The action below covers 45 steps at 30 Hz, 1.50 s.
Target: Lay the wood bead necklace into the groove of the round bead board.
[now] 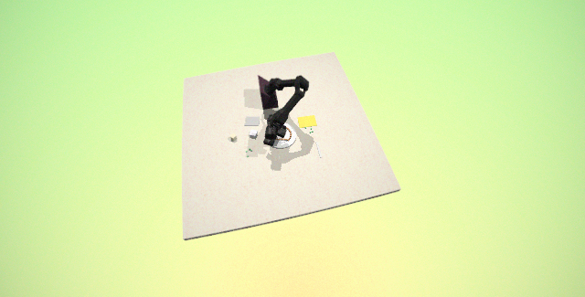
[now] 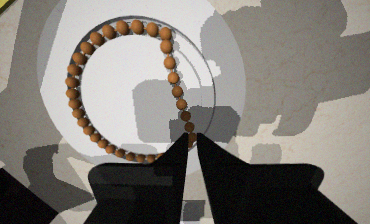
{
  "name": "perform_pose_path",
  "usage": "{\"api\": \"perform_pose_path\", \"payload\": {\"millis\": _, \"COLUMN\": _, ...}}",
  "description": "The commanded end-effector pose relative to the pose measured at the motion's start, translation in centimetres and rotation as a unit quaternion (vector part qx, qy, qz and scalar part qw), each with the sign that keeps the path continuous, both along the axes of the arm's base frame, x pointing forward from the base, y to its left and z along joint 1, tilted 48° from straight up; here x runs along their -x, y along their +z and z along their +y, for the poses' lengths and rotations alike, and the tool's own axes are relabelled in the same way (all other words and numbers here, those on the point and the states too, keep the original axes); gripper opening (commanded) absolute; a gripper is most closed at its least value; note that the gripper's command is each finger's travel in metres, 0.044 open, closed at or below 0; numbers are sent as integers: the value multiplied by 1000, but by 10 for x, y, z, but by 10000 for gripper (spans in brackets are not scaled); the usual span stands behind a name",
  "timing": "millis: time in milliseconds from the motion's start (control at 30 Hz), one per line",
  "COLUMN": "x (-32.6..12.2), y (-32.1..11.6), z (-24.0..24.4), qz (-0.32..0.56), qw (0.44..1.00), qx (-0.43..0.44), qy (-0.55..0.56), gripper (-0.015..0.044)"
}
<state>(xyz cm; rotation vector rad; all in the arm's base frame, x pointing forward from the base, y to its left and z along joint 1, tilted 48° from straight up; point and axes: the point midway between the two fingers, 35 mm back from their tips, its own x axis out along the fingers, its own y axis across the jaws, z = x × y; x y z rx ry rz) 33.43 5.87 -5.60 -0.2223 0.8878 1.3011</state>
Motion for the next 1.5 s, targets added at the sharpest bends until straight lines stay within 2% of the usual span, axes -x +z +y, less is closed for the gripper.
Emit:
{"api": "perform_pose_path", "payload": {"millis": 0, "x": 0, "y": 0, "z": 0, "qz": 0, "qw": 1000, "qx": 0, "qy": 0, "gripper": 0}}
{"api": "perform_pose_path", "payload": {"millis": 1000, "x": -3, "y": -4, "z": -2, "qz": 2, "qw": 1000, "qx": -2, "qy": -3, "gripper": 0}}
{"api": "perform_pose_path", "payload": {"millis": 1467, "x": -4, "y": 0, "z": -6, "qz": 1, "qw": 1000, "qx": -1, "qy": -2, "gripper": 368}}
